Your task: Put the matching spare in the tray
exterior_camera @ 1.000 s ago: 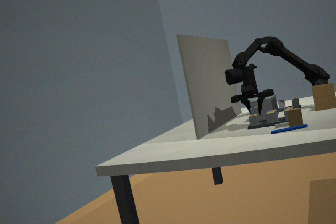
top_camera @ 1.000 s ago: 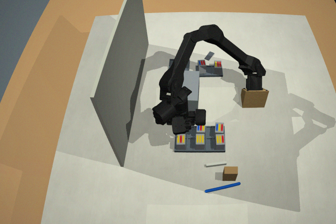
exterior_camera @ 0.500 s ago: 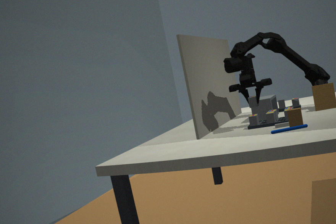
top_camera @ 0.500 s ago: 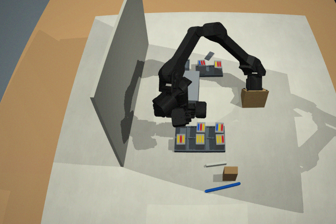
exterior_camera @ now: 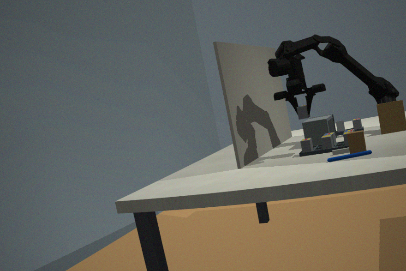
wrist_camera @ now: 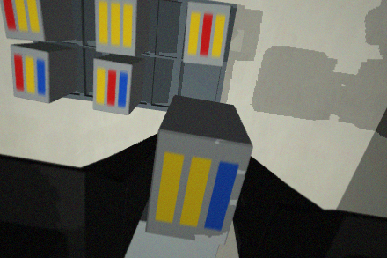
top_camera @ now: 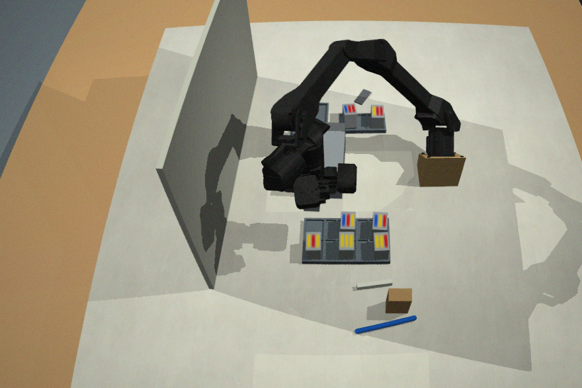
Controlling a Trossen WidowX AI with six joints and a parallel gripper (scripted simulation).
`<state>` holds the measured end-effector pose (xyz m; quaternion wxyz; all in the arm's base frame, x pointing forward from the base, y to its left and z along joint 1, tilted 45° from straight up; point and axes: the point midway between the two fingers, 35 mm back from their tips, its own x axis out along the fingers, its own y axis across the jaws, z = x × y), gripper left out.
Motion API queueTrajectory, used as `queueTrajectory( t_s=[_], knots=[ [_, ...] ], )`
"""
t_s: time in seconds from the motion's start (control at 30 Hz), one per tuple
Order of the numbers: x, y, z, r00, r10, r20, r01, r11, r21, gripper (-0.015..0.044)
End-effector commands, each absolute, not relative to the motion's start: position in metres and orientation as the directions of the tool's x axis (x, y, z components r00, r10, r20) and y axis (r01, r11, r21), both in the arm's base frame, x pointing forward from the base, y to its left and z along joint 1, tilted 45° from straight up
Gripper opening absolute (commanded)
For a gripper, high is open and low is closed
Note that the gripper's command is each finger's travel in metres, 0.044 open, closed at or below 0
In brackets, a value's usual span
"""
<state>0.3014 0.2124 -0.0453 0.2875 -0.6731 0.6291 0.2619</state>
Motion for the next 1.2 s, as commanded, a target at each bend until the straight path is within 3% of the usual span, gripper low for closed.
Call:
queueTrajectory(
  t_s=[0.0, 0.7, 1.17],
  knots=[
    [0.300, 0.224, -0.035, 0.074, -0.691, -0.719, -0.997, -0.040, -0.064, 0.0000],
    [0.353, 0.137, 0.069, 0.081, -0.669, -0.739, -0.997, -0.054, -0.061, 0.0000],
    [0.359, 0.050, 0.148, 0.086, -0.680, -0.728, -0.996, -0.056, -0.066, 0.0000]
  ],
)
